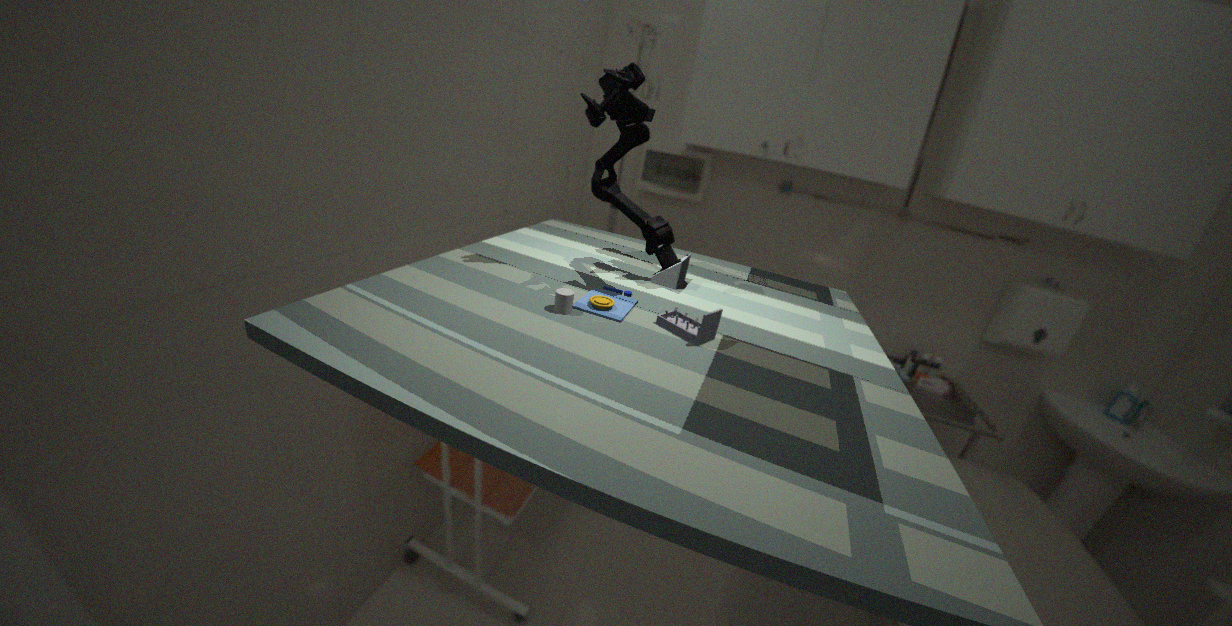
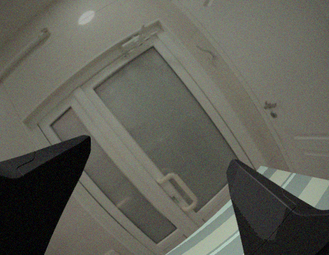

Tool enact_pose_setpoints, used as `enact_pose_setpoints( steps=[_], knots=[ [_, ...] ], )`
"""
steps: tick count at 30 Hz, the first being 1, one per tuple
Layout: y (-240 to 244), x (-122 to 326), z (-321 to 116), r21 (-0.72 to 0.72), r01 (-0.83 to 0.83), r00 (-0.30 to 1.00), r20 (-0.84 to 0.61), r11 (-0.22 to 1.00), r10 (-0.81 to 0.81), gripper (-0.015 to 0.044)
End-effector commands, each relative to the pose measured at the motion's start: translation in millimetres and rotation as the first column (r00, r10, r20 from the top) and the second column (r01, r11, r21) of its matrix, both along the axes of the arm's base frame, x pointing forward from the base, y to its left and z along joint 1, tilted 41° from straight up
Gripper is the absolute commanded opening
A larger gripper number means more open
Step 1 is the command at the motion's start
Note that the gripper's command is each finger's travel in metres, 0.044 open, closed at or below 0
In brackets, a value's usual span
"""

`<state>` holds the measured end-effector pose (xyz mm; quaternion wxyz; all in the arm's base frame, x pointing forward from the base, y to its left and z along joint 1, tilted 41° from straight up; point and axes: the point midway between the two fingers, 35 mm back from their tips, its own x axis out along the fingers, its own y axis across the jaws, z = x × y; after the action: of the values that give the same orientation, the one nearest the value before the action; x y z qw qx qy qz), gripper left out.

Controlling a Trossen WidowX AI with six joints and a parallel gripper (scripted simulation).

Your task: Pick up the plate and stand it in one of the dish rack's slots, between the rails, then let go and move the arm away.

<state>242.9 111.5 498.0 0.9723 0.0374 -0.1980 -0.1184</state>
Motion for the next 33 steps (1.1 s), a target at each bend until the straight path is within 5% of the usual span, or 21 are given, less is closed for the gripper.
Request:
enact_pose_setpoints(
  steps=[1, 19, 33],
  knots=[
    [9.1, 20.7, -13.3, -0.077, 0.017, 0.998, -0.059, 0.997, -0.022, 0.04],
    [9.1, 115.0, -101.9, -0.333, 0.028, 0.917, -0.367, 0.942, -0.157, 0.04],
    [-26.1, 165.5, -196.2, -0.441, -0.011, 0.704, -0.64, 0.898, -0.306, 0.04]
  ],
)
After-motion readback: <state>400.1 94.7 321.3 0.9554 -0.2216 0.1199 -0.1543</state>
